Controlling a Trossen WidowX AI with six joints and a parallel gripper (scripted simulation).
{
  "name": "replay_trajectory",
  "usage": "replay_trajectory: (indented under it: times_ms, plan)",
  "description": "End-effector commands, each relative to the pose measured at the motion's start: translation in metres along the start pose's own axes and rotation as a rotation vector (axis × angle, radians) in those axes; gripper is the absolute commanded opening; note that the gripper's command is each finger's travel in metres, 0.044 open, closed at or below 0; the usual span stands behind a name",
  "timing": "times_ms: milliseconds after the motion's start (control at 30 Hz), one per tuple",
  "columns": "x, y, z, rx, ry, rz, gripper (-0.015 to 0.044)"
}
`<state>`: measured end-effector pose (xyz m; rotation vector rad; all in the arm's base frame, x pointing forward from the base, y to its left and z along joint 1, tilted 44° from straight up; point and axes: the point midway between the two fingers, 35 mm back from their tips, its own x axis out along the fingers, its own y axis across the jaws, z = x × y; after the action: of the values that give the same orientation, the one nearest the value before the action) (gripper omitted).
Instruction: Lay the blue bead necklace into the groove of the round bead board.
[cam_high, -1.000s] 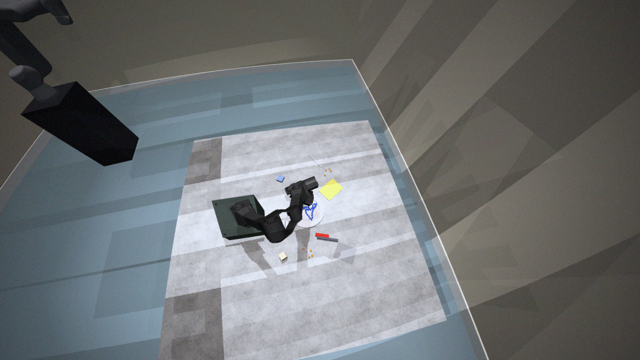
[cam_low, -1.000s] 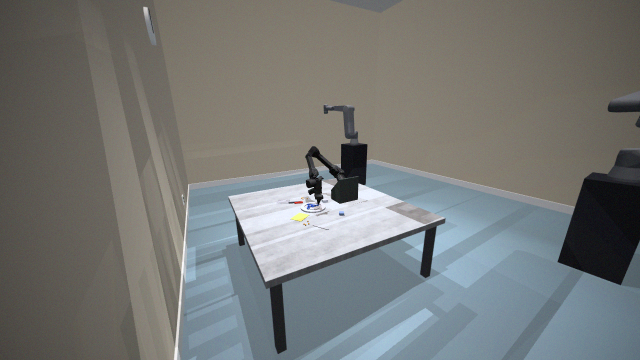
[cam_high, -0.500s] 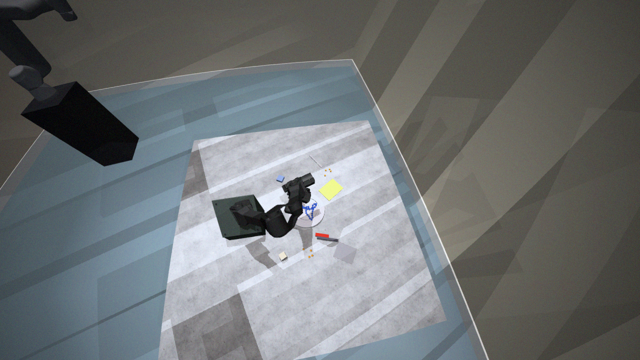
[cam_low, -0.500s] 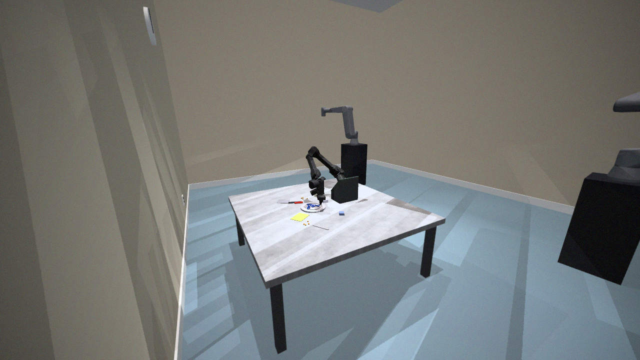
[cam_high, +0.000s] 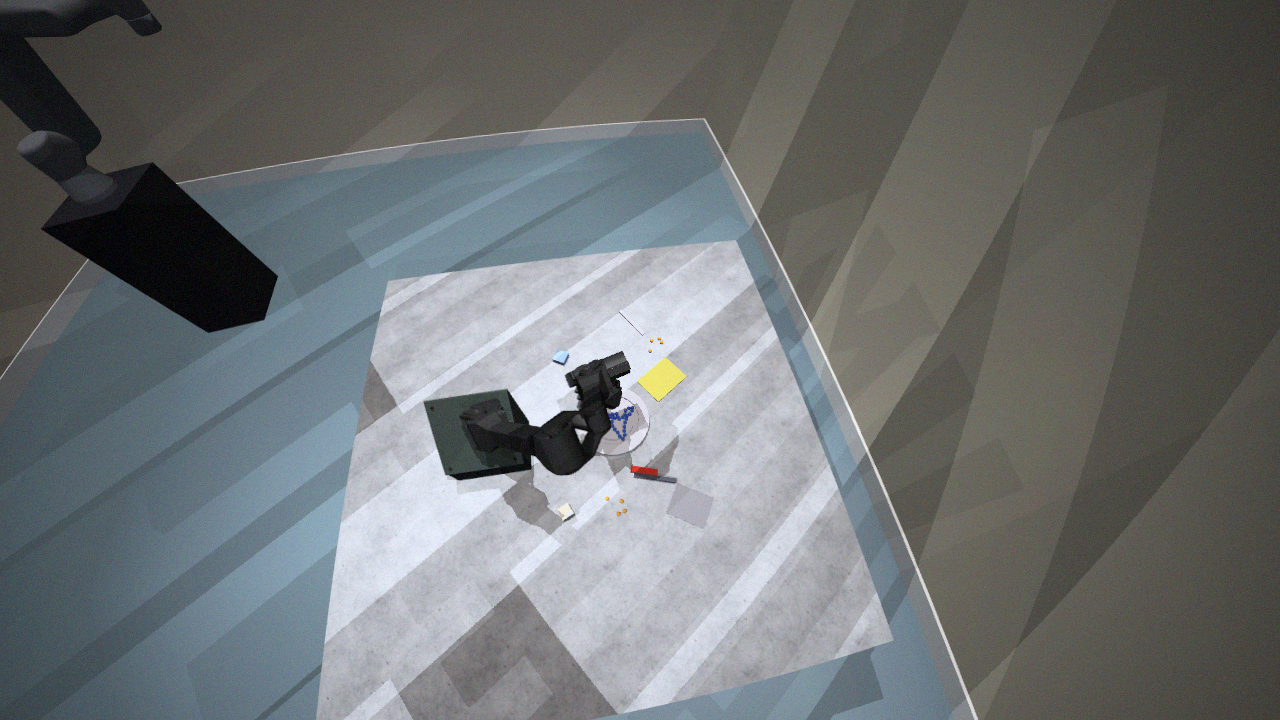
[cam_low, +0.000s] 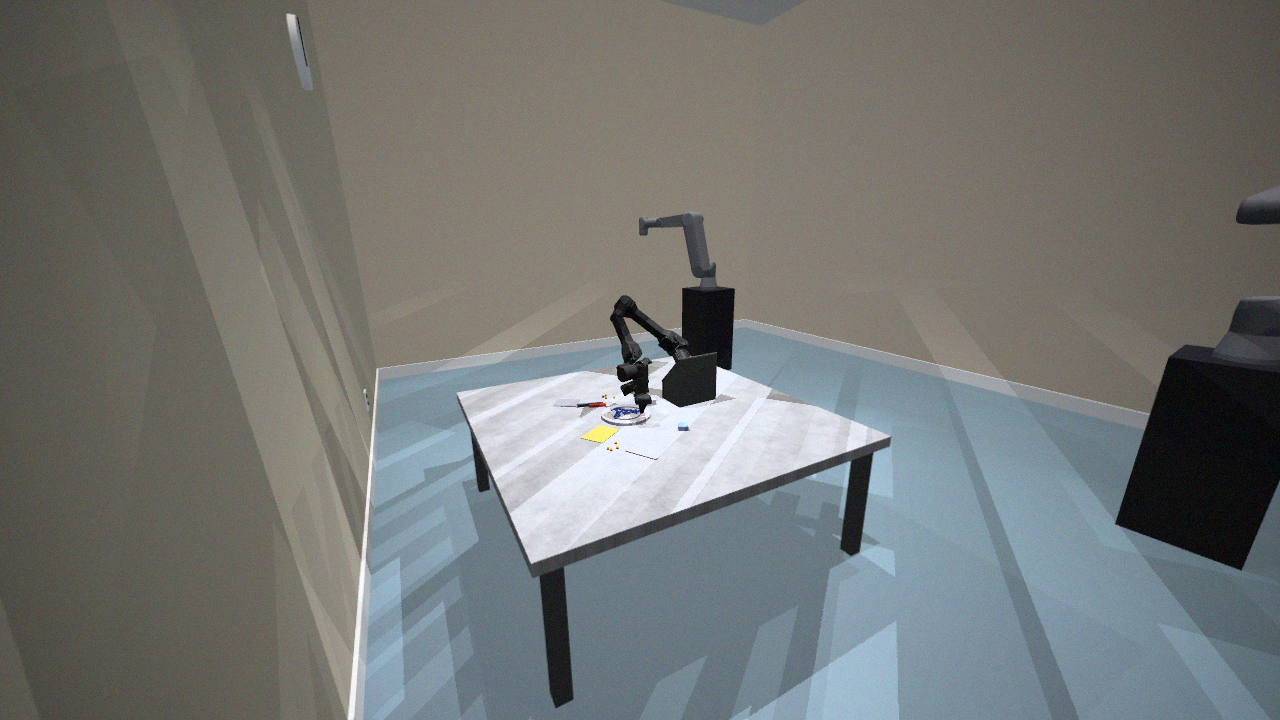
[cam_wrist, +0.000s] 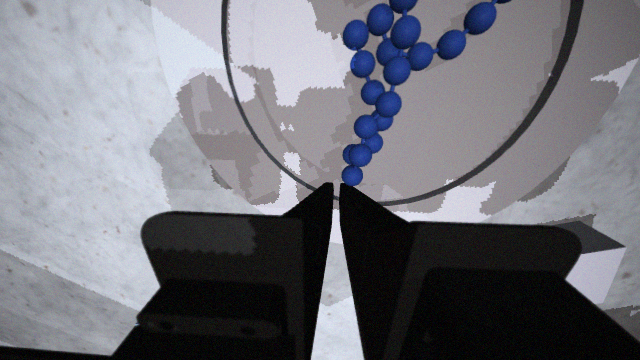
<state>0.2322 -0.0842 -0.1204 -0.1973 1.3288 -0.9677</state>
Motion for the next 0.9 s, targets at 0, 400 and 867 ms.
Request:
replay_trajectory:
  times_ms: [0,400,867]
  plan:
    - [0.000,0.000,0.000,0.000,-0.001,0.000,0.0079]
    - [-0.005,0.000,0.000,-0.002,0.000,-0.001,0.0394]
    - [-0.018,-0.001,-0.003,-0.007,0.000,-0.006,0.0440]
